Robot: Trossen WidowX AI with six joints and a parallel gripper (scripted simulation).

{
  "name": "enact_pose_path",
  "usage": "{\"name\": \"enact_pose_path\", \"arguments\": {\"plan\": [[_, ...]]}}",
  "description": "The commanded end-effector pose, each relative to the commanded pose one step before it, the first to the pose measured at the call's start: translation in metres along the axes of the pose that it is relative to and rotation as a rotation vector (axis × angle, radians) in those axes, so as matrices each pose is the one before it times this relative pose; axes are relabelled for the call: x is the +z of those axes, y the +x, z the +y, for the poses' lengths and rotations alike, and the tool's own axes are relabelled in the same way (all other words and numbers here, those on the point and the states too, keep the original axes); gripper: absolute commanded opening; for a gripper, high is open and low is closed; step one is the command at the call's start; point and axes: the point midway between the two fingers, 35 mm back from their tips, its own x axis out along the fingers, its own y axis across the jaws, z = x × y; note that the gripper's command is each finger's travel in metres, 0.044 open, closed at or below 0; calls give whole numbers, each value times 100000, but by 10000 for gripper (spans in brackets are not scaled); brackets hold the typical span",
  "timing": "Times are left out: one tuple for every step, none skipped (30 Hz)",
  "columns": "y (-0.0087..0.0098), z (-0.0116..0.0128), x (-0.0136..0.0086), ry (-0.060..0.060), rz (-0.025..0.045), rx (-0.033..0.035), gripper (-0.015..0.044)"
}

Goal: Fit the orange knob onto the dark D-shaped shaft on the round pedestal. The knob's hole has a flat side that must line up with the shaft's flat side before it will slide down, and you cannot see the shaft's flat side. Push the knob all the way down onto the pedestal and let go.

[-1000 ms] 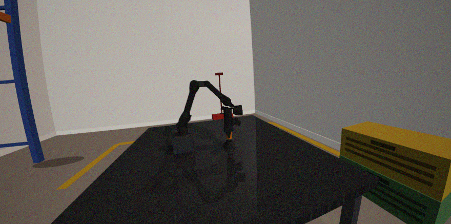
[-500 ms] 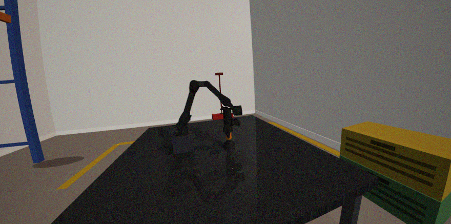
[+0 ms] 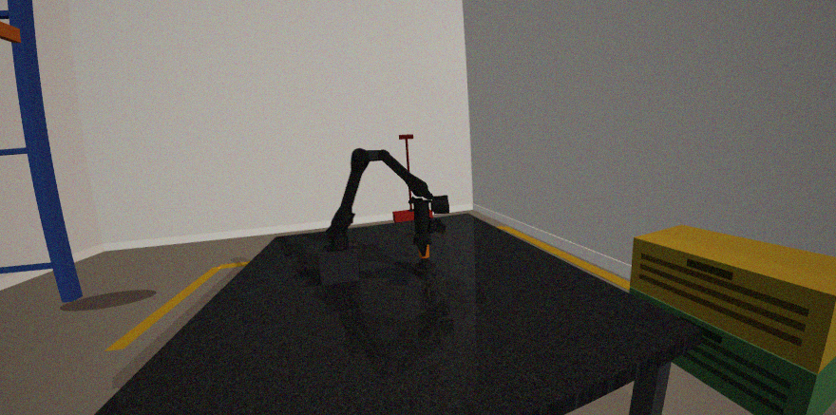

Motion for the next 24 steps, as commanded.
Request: {"name": "enact_pose_path", "arguments": {"plan": [[-314,16,119,5066,-528,-92,0],[-10,1,6,3229,-1,0,0],[-7,3,9,3869,-1,0,0],[3,3,8,4359,-1,0,0],[23,3,1,3072,0,0,0],[42,-1,-12,1041,1,0,0],[39,-4,-18,0,2,0,0],[42,-6,-21,0,2,0,0],[42,-7,-20,0,2,0,0],[40,-7,-17,0,2,0,0],[44,-9,-21,0,2,-1,0],[38,-7,-12,0,1,0,0],[28,-4,-2,0,0,0,0],[28,-2,4,0,0,0,0],[23,0,8,0,-1,0,0],[18,0,10,0,-1,0,0],[15,0,8,0,-1,0,0],[19,-2,0,0,0,0,0],[20,-2,-4,0,1,0,0],[21,-1,-5,0,1,0,0],[22,0,-2,0,0,0,0],[23,1,2,0,0,0,0],[23,2,4,0,0,0,0],[-70,2,3,0,-1,0,0]]}}
